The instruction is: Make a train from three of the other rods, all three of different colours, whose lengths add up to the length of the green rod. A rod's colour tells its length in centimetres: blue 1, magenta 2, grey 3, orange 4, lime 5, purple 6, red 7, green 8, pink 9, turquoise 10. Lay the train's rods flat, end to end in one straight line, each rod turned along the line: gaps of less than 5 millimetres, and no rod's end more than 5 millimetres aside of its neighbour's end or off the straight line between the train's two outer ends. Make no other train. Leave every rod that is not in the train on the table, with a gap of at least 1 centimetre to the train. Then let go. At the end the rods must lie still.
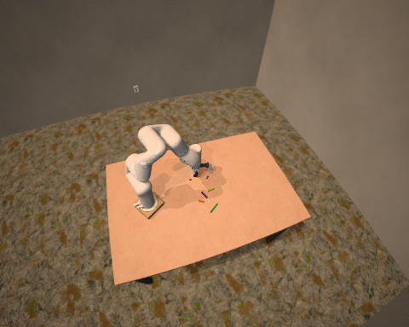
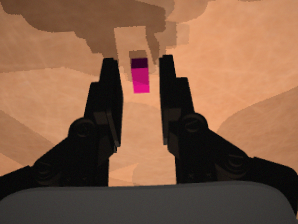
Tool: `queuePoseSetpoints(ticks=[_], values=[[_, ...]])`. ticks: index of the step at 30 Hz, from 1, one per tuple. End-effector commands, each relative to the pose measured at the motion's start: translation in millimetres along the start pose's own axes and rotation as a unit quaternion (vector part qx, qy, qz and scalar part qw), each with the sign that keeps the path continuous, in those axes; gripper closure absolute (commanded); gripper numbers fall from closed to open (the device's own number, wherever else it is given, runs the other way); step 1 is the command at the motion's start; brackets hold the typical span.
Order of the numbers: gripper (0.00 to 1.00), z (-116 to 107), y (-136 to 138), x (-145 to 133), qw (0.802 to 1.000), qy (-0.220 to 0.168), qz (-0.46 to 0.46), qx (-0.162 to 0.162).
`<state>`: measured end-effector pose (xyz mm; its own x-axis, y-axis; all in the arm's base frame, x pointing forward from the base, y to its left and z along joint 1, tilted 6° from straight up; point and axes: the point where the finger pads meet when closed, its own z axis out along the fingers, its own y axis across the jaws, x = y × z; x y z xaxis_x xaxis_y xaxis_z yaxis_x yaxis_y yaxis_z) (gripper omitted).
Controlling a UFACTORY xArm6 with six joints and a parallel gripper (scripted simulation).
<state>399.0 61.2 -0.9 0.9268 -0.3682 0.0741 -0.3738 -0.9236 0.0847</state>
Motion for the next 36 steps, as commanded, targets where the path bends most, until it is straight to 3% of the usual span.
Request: queuePoseSetpoints(ticks=[1, 36], values=[[0.76, -1, -1, 1, 1.0, 0.002, 0.0, 0.001], [0.76, 12, -1, 1, 1.0, 0.002, 0.0, 0.001]])
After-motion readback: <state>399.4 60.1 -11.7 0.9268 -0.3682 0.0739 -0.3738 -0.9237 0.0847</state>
